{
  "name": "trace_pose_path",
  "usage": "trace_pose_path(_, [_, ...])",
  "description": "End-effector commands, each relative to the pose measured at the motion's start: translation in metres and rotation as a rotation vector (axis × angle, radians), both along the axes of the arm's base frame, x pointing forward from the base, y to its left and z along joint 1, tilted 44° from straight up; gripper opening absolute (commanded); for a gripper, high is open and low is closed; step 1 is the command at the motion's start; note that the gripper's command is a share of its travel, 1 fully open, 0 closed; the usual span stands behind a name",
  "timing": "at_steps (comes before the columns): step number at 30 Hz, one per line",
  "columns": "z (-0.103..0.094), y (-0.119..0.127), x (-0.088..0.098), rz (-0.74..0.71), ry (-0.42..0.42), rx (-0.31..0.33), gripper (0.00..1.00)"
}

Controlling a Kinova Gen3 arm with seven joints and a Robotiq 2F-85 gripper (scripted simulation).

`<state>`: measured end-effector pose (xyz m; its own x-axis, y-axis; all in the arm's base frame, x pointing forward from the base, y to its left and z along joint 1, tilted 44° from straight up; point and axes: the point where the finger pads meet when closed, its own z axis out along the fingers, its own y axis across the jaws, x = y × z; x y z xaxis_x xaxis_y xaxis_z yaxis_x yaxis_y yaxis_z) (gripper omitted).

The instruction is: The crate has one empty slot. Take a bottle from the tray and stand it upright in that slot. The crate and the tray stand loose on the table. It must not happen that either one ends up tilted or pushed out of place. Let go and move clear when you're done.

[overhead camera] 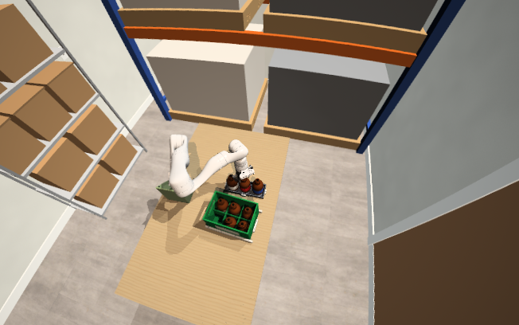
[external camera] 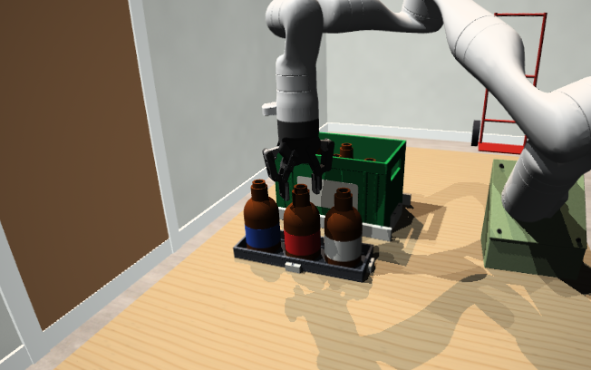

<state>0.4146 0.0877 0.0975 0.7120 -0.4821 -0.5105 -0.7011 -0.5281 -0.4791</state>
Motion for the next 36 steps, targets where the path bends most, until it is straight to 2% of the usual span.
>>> trace_pose_path(1, [0.0004,-0.0005,0.0004,-0.001,-0.001,0.000,0.64])
trace_pose_path(33, [0.0004,-0.0005,0.0004,-0.001,-0.001,0.000,0.64])
trace_pose_path(34, [0.0004,-0.0005,0.0004,-0.001,-0.001,0.000,0.00])
trace_pose_path(36, [0.0004,-0.0005,0.0004,-0.001,-0.001,0.000,0.00])
